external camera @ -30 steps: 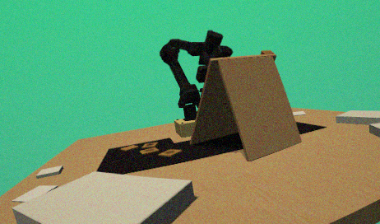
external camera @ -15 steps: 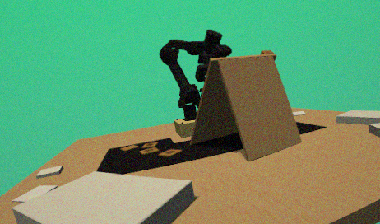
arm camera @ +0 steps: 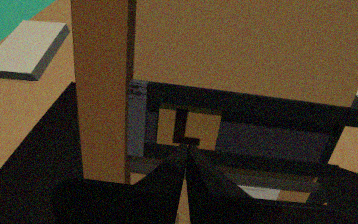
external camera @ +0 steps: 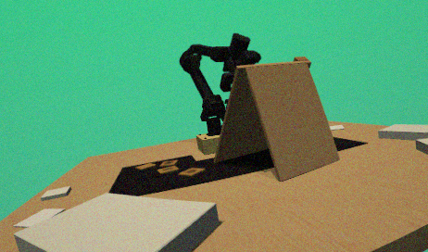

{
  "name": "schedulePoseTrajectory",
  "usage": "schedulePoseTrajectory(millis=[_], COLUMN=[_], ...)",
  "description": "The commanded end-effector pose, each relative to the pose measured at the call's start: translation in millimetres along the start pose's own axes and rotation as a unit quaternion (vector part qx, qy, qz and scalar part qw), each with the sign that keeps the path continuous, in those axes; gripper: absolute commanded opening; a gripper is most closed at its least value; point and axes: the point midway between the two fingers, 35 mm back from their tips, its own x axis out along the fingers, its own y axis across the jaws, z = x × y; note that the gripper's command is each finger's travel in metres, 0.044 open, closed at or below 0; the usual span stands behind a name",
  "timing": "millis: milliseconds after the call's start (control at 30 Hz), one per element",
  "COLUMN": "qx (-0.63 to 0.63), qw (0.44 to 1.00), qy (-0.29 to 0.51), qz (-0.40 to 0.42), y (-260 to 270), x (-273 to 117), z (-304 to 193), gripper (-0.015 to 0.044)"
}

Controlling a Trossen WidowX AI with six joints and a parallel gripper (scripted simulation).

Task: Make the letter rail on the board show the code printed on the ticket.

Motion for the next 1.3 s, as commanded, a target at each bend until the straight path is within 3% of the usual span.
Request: schedulePoseTrajectory(millis=[0,100,600,1267], qx=[0.0,-0.004,0.001,0.002], qw=[1.0,0.999,0.943,0.942], qy=[0.0,0.031,0.334,0.337], qz=[0.0,-0.004,-0.003,-0.003], y=[0,-3,-38,-37], x=[0,3,17,23], z=[0,3,23,22], gripper=[0.0,0.0,0.0,0.0])
